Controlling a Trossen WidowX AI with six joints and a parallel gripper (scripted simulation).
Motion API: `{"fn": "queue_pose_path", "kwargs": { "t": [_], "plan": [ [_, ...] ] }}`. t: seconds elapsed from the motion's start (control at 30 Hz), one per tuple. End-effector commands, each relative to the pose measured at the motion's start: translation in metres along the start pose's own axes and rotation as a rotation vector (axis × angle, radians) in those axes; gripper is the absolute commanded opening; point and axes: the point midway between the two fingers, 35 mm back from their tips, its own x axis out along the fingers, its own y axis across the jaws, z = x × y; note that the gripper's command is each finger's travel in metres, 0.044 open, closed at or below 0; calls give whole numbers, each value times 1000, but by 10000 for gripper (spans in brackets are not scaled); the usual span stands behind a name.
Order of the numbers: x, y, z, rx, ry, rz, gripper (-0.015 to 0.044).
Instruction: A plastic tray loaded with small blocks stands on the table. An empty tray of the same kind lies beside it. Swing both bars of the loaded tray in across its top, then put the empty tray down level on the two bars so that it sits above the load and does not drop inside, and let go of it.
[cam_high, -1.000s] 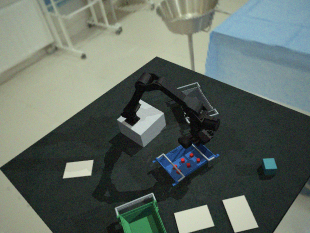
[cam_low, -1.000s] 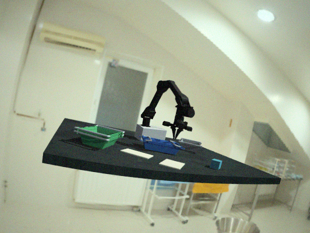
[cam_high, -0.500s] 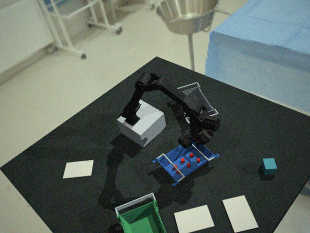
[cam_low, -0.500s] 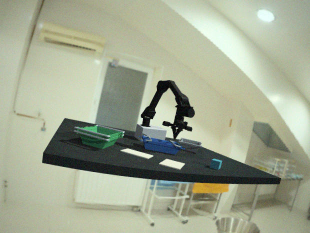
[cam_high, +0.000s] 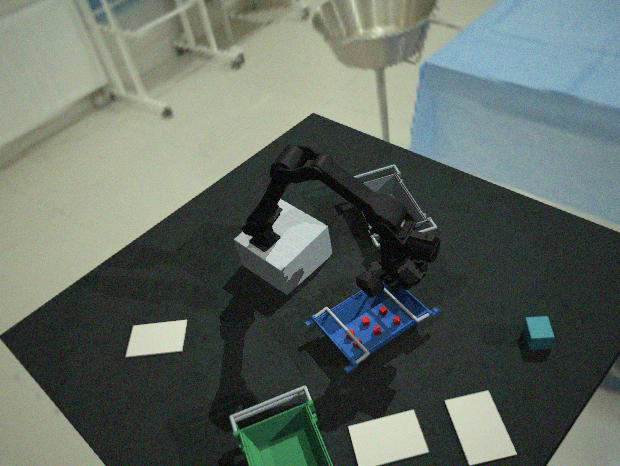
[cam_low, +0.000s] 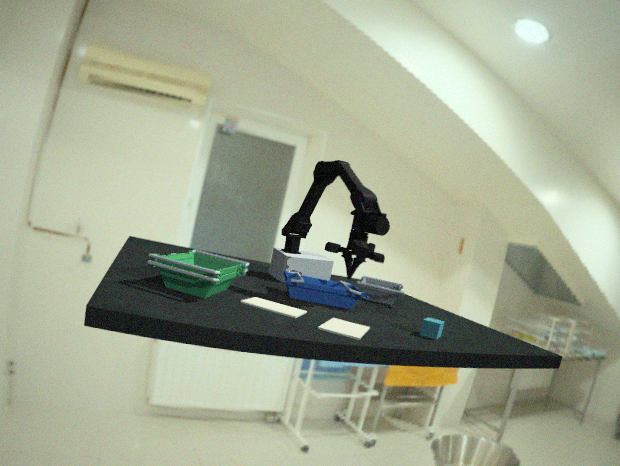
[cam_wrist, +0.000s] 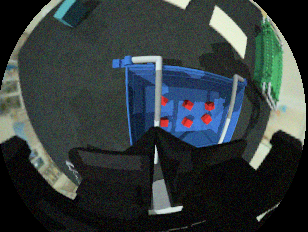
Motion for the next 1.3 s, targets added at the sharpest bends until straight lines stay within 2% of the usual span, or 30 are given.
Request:
{"fn": "queue_pose_path", "kwargs": {
  "t": [0.0,0.9,1.13,1.27],
  "plan": [
    [0,0,0,0,0,0,0],
    [0,0,0,0,0,0,0],
    [-2,0,1,0,0,0,184],
    [-31,3,6,0,0,1,289]
  ]
}}
